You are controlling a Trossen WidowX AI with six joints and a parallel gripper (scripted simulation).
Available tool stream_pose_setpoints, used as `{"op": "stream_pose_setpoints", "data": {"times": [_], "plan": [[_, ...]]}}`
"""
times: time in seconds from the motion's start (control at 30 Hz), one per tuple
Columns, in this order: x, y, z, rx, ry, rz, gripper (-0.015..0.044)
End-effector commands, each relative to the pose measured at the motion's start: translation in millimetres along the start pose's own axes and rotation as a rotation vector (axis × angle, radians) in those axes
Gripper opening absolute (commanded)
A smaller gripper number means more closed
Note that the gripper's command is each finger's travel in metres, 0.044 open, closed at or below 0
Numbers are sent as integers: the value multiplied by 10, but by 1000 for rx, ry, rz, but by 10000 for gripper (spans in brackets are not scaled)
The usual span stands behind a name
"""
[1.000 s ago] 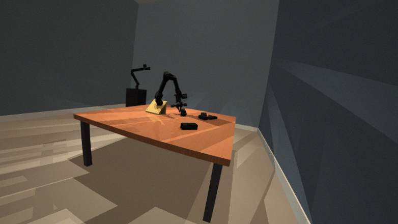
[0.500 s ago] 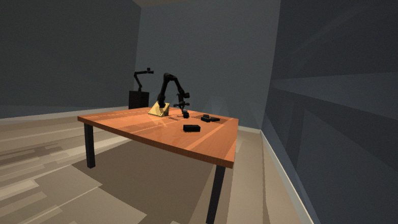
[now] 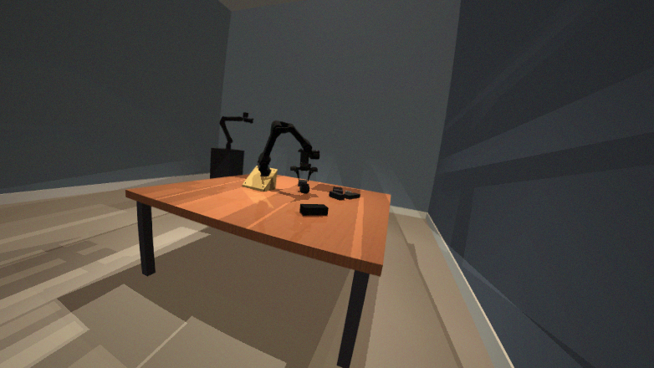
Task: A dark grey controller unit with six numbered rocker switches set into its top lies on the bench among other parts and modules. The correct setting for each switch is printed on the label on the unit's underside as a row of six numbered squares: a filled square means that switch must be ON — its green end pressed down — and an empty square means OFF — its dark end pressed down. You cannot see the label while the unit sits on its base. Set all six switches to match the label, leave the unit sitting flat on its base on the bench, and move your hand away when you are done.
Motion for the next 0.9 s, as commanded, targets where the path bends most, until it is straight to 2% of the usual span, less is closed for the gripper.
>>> {"op": "stream_pose_setpoints", "data": {"times": [0.0,0.07,0.87], "plan": [[92,200,-142,-3,-10,45,394],[105,228,-170,-3,-11,55,440],[-228,225,-172,-2,-11,55,440]]}}
Point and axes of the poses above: the point midway between the two fingers, 35 mm back from their tips, its own x axis back along the fingers, its own y axis across the jaws, z = x × y, the point moved 1 cm from there along x, back along the fingers, and after that the axes turned 15 degrees about -x, right-handed, at the moved point
